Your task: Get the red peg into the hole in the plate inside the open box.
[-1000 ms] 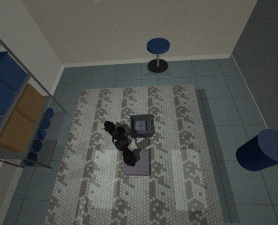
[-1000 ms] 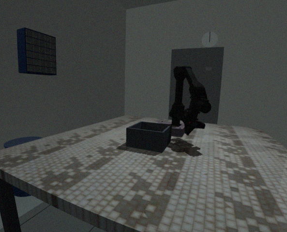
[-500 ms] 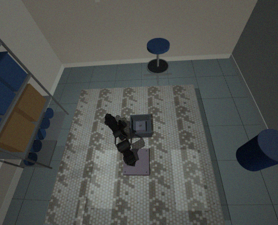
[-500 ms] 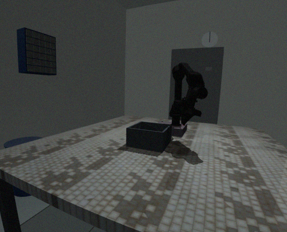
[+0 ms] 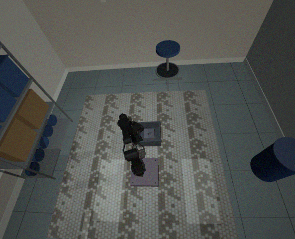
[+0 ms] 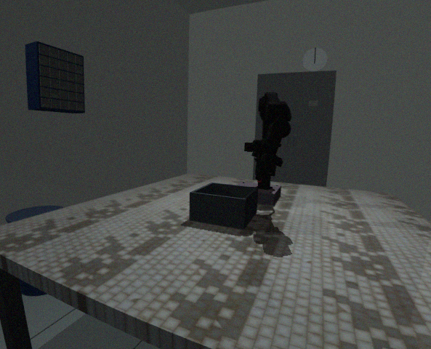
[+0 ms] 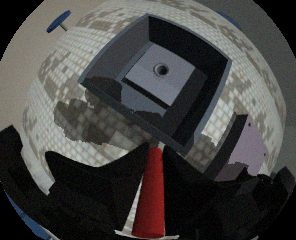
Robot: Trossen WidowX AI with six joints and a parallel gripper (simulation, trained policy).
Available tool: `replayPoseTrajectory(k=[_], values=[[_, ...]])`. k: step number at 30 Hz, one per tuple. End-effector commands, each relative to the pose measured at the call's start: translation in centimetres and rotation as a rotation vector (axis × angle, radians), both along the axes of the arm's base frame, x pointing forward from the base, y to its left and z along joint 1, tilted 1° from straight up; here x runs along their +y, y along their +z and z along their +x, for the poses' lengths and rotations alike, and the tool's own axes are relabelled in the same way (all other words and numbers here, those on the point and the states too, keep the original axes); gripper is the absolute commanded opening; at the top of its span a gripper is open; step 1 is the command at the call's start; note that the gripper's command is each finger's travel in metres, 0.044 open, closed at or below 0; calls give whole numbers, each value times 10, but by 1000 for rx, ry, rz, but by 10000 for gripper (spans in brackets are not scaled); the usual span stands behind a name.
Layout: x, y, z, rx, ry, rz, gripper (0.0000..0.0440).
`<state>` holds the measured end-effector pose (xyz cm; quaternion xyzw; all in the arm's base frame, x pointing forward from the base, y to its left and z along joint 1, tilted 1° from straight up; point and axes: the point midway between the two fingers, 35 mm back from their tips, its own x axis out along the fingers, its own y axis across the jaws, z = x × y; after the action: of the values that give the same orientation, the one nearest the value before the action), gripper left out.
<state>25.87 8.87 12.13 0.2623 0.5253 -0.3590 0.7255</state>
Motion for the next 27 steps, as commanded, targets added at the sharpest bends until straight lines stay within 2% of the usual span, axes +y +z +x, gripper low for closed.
replayPoseTrajectory(k=[1,14,27], values=[[-15,-1,14,-11,-33,-15,0],[-64,-14,54,-20,-63,-20,0],[-94,-44,77,26,18,25,0]])
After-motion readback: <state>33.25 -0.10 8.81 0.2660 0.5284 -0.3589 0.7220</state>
